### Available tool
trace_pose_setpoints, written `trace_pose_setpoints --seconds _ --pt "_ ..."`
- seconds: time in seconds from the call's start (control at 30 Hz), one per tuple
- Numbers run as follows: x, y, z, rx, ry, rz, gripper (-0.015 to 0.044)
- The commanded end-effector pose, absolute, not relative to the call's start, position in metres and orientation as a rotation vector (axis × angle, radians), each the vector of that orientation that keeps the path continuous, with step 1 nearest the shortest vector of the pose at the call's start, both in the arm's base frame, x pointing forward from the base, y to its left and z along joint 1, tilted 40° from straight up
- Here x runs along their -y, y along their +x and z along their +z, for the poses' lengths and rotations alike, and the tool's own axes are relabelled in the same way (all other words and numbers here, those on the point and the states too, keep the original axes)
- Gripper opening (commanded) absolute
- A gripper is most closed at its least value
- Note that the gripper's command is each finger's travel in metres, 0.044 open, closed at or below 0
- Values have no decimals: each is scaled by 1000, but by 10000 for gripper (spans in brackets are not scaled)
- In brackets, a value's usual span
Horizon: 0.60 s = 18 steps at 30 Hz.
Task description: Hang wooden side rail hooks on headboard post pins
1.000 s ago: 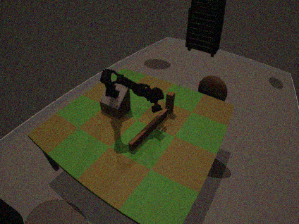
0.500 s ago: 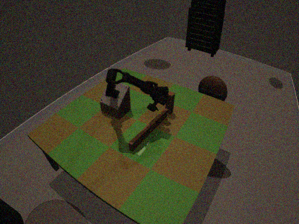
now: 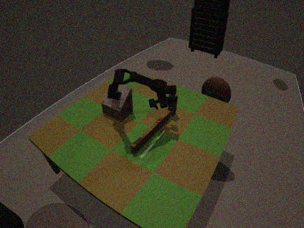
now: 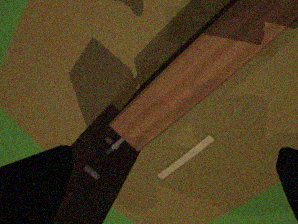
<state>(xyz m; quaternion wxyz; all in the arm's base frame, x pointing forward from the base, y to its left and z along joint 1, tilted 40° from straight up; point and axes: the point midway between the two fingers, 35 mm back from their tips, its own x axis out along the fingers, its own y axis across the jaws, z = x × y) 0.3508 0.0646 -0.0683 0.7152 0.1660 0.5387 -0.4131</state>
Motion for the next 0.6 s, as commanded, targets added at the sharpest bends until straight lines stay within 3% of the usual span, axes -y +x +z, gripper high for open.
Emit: trace_pose_setpoints --seconds 0.0,0.3,0.57 --pt "-65 357 -62 -974 545 -1221 440" --pt "-66 364 -48 -632 748 -1484 440" --pt "-66 364 -48 -625 752 -1488 440"
